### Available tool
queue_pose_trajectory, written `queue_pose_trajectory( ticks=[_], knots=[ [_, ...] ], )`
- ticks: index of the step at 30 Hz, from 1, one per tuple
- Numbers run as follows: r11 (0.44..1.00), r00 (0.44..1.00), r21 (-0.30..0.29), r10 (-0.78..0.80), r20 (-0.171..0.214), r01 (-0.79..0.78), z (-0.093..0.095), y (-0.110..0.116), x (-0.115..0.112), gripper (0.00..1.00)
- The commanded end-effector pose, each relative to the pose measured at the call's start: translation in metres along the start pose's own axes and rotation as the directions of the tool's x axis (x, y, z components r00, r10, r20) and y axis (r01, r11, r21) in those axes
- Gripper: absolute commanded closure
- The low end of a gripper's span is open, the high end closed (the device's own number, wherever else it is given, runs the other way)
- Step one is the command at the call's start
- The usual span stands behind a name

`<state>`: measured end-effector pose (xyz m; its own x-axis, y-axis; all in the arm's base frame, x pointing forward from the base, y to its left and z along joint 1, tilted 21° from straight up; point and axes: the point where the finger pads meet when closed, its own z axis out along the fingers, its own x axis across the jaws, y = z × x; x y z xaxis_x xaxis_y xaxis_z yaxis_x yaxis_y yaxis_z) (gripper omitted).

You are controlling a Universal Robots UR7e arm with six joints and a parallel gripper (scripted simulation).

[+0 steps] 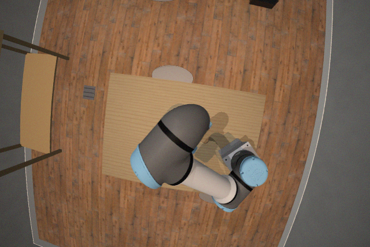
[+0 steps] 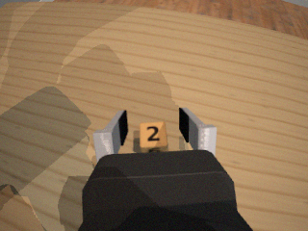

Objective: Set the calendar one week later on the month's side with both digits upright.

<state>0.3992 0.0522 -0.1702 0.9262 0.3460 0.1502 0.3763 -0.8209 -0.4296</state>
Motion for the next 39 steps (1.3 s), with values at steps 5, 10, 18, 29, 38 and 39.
queue_pose_trajectory(
  ticks=[5, 10, 18, 29, 38, 39],
  knots=[
    [1.000, 1.000, 0.003, 0.000, 0.002, 0.000, -0.0146, -0.0175, -0.0006, 0.00],
    [1.000, 1.000, 0.003, 0.001, 0.001, -0.001, -0.0157, -0.0181, -0.0007, 0.00],
    [1.000, 1.000, -0.016, -0.001, 0.005, 0.001, -0.0148, -0.0183, -0.0010, 0.00],
    [0.989, 1.000, -0.146, -0.002, 0.013, 0.004, -0.0127, -0.0193, -0.0018, 0.00],
    [0.968, 1.000, -0.252, -0.001, 0.003, 0.001, -0.0151, -0.0209, -0.0007, 0.00],
    [0.967, 1.000, -0.255, -0.001, 0.002, 0.001, -0.0153, -0.0210, -0.0007, 0.00]
  ],
)
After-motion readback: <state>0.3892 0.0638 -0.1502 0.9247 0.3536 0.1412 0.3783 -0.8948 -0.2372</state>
